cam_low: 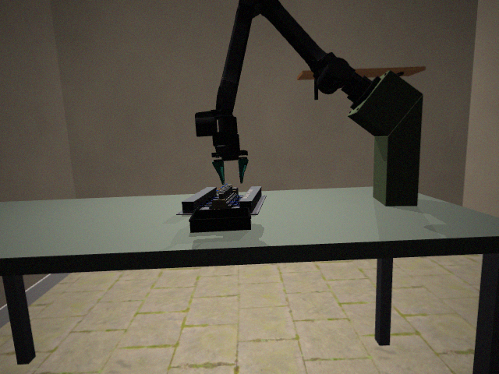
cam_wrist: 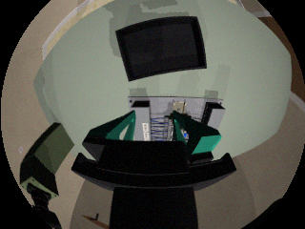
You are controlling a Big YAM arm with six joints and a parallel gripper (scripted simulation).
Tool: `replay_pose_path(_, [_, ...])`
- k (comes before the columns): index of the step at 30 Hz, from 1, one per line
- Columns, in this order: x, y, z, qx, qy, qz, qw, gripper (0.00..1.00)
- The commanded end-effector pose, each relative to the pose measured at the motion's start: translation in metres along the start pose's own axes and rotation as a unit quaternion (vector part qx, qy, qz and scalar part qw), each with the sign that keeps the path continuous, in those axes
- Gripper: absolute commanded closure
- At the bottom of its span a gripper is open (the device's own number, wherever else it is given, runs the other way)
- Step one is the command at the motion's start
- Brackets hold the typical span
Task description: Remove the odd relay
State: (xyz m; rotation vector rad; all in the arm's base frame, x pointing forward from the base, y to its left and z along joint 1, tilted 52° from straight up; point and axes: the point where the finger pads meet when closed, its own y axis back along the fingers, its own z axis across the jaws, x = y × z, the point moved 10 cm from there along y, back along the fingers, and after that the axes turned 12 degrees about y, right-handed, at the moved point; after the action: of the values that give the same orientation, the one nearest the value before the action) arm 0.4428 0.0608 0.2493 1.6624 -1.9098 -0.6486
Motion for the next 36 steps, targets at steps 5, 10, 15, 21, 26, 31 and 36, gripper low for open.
replay_pose_path(5, [0.047,0.036,-0.04,0.03,0.01,0.027,0.999,0.41])
replay_pose_path(10, [0.06,0.042,-0.042,0.028,0.011,0.037,0.999,0.41])
replay_pose_path(15, [0.075,0.052,-0.05,0.032,0.01,0.048,0.998,0.41])
replay_pose_path(21, [0.082,0.057,-0.054,0.035,0.011,0.053,0.998,0.41])
replay_pose_path(26, [0.08,0.054,-0.05,0.029,0.014,0.052,0.998,0.41])
replay_pose_path(31, [0.077,0.047,-0.043,0.019,0.015,0.05,0.998,0.41])
replay_pose_path(36, [0.076,0.044,-0.04,0.015,0.015,0.05,0.999,0.41])
